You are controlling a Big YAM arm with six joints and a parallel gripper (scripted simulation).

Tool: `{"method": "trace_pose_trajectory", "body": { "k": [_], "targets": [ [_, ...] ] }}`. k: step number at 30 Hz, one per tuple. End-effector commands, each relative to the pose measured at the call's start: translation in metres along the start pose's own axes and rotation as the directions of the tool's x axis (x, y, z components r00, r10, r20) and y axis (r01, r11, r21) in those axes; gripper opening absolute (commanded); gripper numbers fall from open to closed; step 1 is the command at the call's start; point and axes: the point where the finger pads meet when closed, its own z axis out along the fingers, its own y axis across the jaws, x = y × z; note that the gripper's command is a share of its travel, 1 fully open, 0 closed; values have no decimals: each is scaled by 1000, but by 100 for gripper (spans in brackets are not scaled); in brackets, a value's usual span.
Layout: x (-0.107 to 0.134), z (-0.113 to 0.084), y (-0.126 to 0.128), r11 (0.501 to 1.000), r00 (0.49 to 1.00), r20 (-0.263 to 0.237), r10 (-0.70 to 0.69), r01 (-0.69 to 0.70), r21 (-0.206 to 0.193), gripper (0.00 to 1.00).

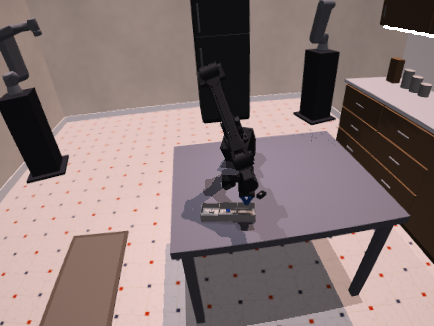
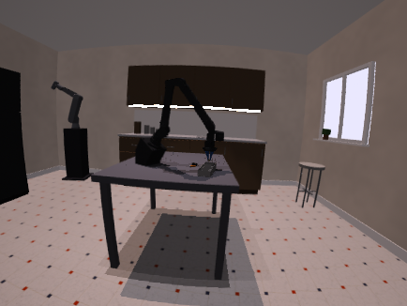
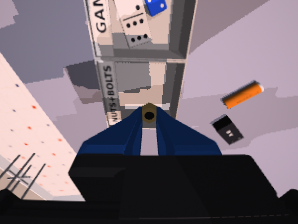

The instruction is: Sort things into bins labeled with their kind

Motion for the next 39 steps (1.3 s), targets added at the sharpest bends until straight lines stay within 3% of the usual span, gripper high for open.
{"method": "trace_pose_trajectory", "body": {
  "k": [1, 2, 8, 13, 14, 24, 27, 36, 39],
  "targets": [
    [4, -17, 25, 999, 999, -10, 35, -36, -40, 11],
    [-1, -23, 29, 997, 999, -9, 47, -47, -56, 11],
    [-5, -10, 4, 999, 999, 2, 40, -40, -13, 11],
    [-6, -11, 7, 999, 999, 2, 40, -40, -23, 11],
    [-7, -19, 26, 997, 999, -4, 49, -50, -55, 11],
    [-4, -13, 23, 999, 999, -1, 35, -35, -31, 11],
    [-4, -2, 26, 999, 999, -1, 33, -33, -41, 11],
    [-5, 21, 5, 1000, 1000, 5, 21, -21, -3, 11],
    [-5, 25, 9, 1000, 1000, 4, 24, -24, -11, 11]
  ]
}}
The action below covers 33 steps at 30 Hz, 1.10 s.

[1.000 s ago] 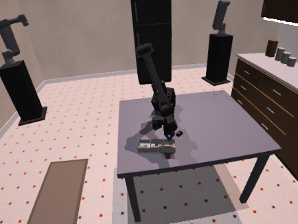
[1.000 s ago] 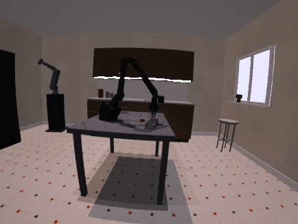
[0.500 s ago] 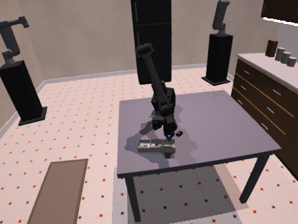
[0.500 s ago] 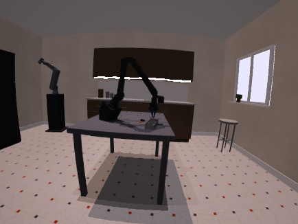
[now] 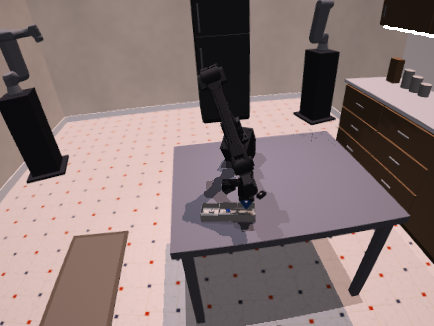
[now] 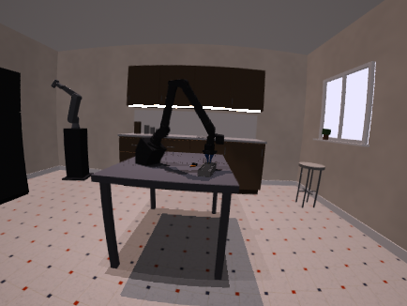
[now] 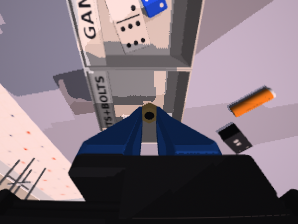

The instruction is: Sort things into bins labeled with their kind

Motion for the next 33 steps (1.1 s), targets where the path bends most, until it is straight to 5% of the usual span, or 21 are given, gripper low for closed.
{"method": "trace_pose_trajectory", "body": {
  "k": [1, 8, 9, 11, 16, 22, 28, 29, 33],
  "targets": [
    [-4, 5, 10, 1000, 1000, 2, 4, -4, -25, 11],
    [-4, 16, 7, 1000, 1000, 3, 3, -3, -20, 11],
    [-3, 2, 20, 998, 1000, -7, 8, -9, -63, 11],
    [-4, 20, 13, 1000, 1000, 1, 6, -6, -30, 11],
    [-4, 30, 7, 1000, 1000, 4, 3, -3, -20, 11],
    [1, 11, 25, 997, 1000, -12, 10, -11, -73, 11],
    [6, 23, 11, 999, 1000, -9, -1, 0, -37, 11],
    [1, 19, 15, 999, 1000, -5, 8, -8, -40, 30],
    [1, 20, 15, 999, 1000, -5, 8, -8, -40, 30]
  ]
}}
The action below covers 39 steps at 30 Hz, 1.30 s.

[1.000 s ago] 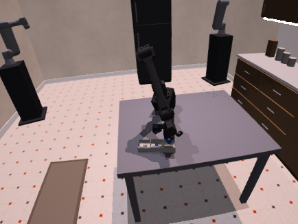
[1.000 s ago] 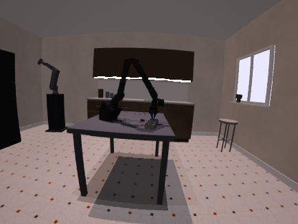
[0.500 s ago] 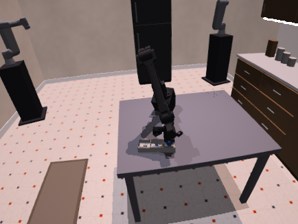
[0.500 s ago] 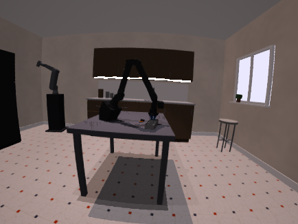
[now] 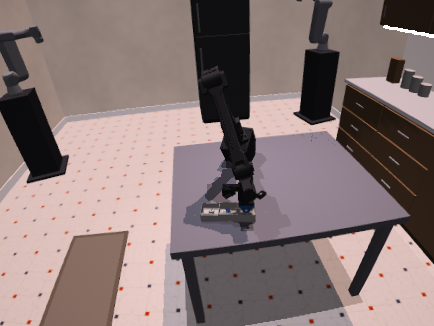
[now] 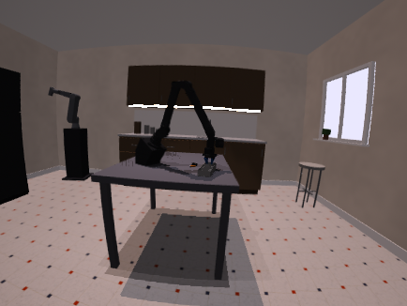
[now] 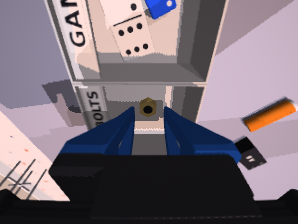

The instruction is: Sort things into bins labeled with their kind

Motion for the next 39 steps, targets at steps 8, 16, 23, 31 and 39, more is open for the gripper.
{"method": "trace_pose_trajectory", "body": {
  "k": [8, 16, 23, 31, 39],
  "targets": [
    [2, -6, 12, 1000, 1000, -4, 5, -5, -29, 30],
    [9, -1, 1, 1000, 1000, -8, -3, 3, -17, 30],
    [3, -6, 11, 1000, 1000, -4, 5, -5, -29, 30],
    [6, -15, 4, 1000, 1000, -9, 3, -3, -25, 30],
    [6, -28, 10, 999, 1000, -10, 6, -6, -36, 30]
  ]
}}
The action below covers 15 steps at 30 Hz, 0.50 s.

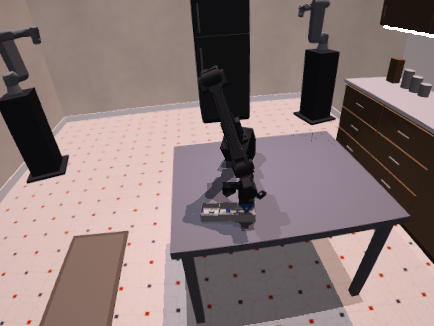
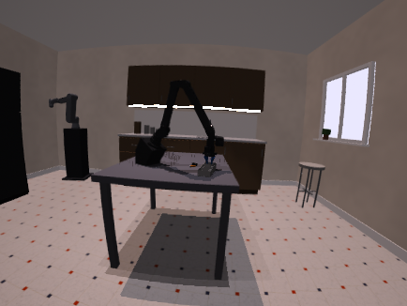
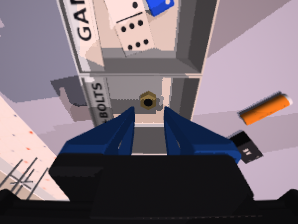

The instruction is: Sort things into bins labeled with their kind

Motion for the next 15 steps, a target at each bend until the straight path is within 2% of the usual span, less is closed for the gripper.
{"method": "trace_pose_trajectory", "body": {
  "k": [1, 12, 15],
  "targets": [
    [5, -19, 11, 1000, 1000, -10, 5, -5, -30, 30],
    [5, -35, 21, 999, 1000, -13, 10, -11, -47, 30],
    [5, -52, 23, 999, 1000, -13, 12, -13, -52, 30]
  ]
}}
